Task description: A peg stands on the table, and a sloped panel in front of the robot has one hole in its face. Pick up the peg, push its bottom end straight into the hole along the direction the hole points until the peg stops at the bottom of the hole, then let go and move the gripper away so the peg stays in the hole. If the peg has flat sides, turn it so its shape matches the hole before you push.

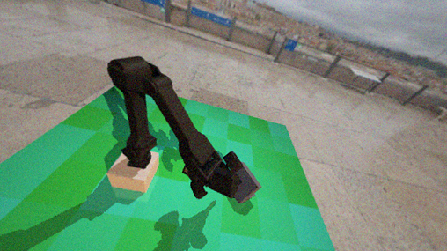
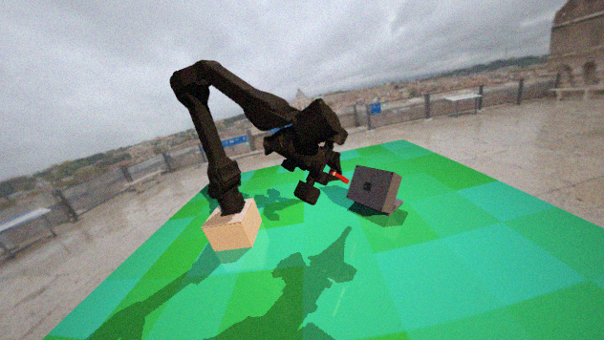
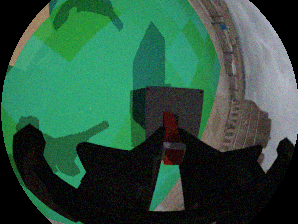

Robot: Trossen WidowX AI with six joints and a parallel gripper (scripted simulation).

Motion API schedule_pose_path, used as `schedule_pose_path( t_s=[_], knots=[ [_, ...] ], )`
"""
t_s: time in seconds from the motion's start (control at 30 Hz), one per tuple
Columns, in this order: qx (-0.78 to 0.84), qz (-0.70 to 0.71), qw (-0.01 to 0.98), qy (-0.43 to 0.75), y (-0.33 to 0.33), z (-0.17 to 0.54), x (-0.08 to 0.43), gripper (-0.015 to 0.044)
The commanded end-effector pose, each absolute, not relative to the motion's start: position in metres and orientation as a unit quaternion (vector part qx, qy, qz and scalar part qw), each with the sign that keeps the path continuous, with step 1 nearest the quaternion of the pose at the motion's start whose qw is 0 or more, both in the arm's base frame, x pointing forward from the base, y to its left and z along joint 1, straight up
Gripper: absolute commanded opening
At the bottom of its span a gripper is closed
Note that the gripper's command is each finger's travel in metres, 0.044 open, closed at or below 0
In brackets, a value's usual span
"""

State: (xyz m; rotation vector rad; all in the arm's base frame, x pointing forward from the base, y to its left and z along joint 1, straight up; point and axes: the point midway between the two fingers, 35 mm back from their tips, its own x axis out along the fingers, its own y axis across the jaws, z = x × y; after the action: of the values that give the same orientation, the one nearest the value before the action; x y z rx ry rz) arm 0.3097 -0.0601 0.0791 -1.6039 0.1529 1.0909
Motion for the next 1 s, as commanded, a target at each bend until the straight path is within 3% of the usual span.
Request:
schedule_pose_path(
  t_s=[0.0,0.97],
  knots=[
    [-0.687,0.453,0.565,0.057,-0.064,0.082,0.309,0.0],
    [-0.704,0.414,0.576,0.039,-0.074,0.075,0.32,0.0]
  ],
)
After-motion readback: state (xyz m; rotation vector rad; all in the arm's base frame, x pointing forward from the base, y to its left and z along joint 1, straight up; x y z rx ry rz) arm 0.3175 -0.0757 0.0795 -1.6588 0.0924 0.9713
